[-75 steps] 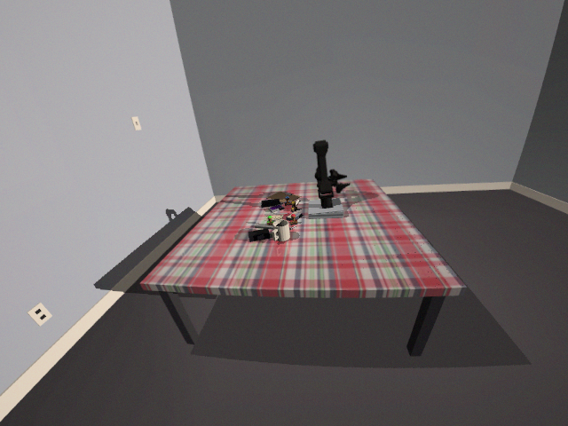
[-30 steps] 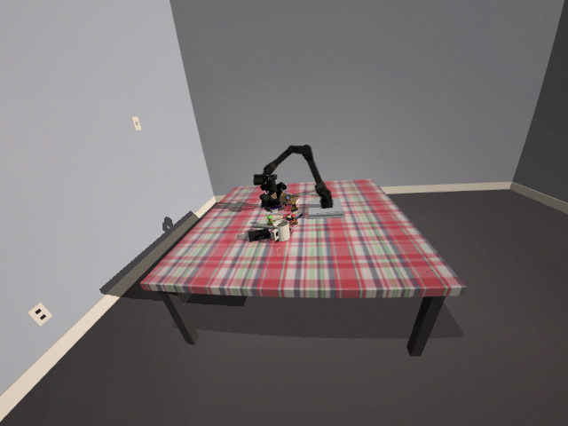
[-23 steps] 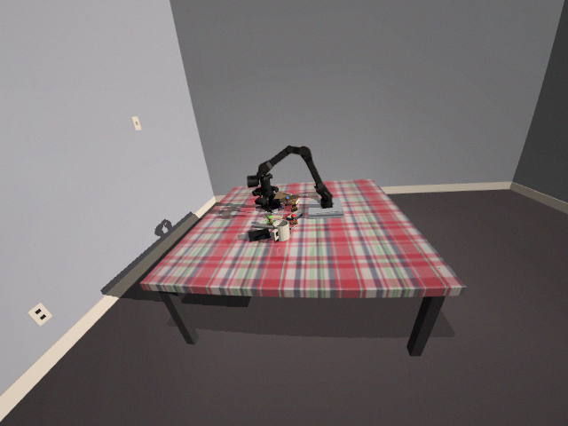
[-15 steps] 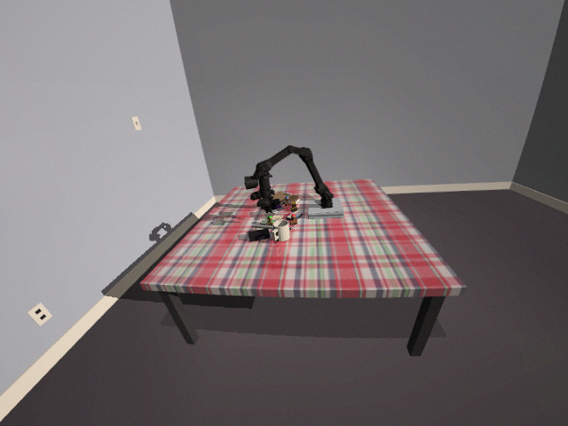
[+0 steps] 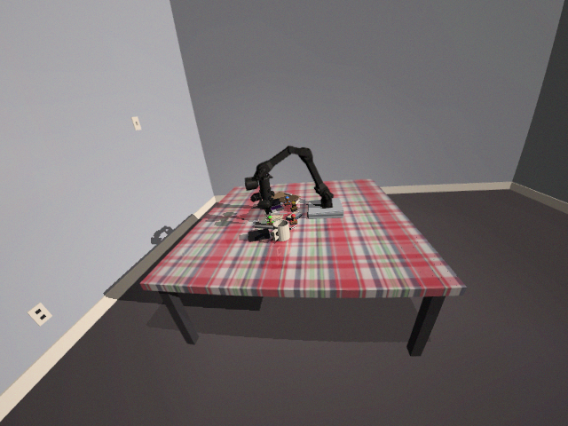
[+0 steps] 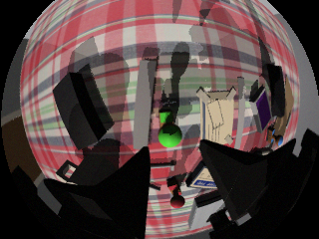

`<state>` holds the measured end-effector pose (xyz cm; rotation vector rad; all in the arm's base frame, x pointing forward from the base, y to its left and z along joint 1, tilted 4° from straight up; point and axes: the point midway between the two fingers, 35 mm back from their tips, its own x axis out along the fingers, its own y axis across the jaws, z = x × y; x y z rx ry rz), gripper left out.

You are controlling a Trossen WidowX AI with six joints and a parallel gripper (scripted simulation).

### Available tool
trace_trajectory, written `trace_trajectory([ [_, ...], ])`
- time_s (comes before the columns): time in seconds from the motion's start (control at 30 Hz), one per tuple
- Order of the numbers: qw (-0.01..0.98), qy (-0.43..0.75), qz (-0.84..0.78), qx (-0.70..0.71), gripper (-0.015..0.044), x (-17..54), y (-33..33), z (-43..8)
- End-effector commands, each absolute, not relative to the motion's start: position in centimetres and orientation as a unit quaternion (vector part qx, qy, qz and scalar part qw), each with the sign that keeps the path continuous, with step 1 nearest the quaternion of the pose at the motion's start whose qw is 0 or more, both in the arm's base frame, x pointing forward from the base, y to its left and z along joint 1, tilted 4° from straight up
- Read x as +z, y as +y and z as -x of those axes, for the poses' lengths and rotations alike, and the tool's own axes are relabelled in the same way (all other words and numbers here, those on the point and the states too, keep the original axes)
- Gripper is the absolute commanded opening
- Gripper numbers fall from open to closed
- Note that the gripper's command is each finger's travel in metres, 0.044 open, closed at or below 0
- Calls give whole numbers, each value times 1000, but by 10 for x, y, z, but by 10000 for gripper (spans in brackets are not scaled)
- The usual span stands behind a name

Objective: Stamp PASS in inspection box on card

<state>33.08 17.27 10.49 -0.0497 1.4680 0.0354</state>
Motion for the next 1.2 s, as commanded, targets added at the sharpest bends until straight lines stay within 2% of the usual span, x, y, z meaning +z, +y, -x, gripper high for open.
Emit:
trace_trajectory([
  [0.0, 739, 673, 24, 19, 214, 96, 173, -330],
  [1.17, 739, 673, 24, 19, 214, 40, 172, -334],
])
